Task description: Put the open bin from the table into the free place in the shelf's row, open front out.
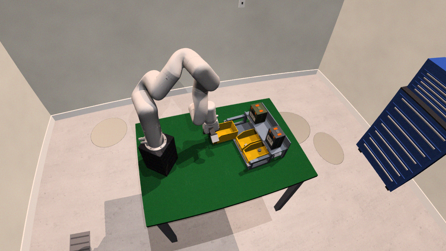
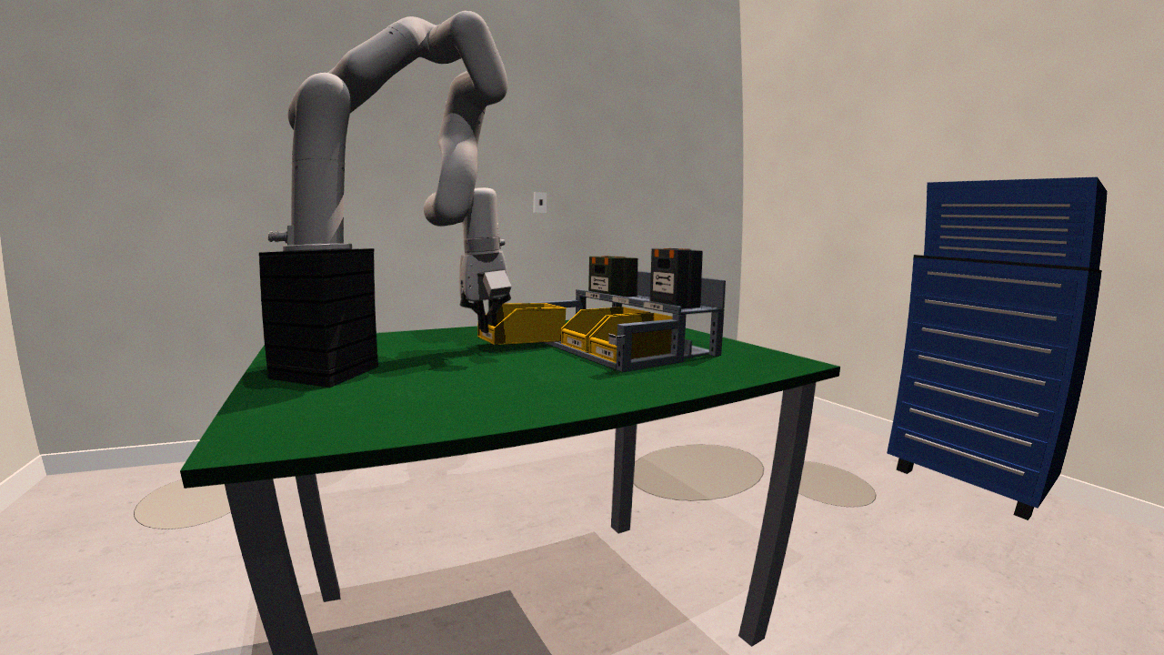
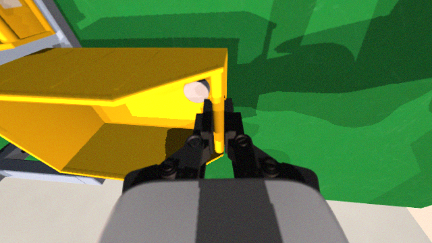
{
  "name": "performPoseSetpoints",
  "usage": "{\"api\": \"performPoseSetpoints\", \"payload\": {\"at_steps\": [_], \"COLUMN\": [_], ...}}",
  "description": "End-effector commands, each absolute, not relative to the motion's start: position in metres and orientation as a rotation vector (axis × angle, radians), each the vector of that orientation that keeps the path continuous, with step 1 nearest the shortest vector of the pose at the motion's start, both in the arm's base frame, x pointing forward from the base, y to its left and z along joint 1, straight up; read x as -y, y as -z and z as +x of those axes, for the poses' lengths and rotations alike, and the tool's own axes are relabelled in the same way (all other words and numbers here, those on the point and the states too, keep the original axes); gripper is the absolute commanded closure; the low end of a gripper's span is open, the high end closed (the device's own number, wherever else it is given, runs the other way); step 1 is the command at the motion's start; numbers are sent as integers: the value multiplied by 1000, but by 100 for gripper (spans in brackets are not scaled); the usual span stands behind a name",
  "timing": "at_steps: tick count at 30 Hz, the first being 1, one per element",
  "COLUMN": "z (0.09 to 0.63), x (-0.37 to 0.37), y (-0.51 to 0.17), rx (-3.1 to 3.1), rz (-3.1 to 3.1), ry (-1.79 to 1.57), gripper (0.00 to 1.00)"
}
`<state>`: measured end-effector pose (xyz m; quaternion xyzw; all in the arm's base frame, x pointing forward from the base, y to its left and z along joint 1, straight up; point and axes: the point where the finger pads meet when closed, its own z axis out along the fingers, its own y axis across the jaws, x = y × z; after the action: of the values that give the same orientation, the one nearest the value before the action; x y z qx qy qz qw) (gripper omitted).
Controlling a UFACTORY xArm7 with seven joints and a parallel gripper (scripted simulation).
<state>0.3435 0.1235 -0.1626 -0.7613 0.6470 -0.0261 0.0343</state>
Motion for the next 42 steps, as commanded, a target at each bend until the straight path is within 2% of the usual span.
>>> {"api": "performPoseSetpoints", "payload": {"at_steps": [1,42], "z": [345,345], "x": [-124,-124], "y": [162,162], "rx": [-1988,-2028], "rz": [-2339,-2387], "ry": [83,1], "gripper": [100,100]}}
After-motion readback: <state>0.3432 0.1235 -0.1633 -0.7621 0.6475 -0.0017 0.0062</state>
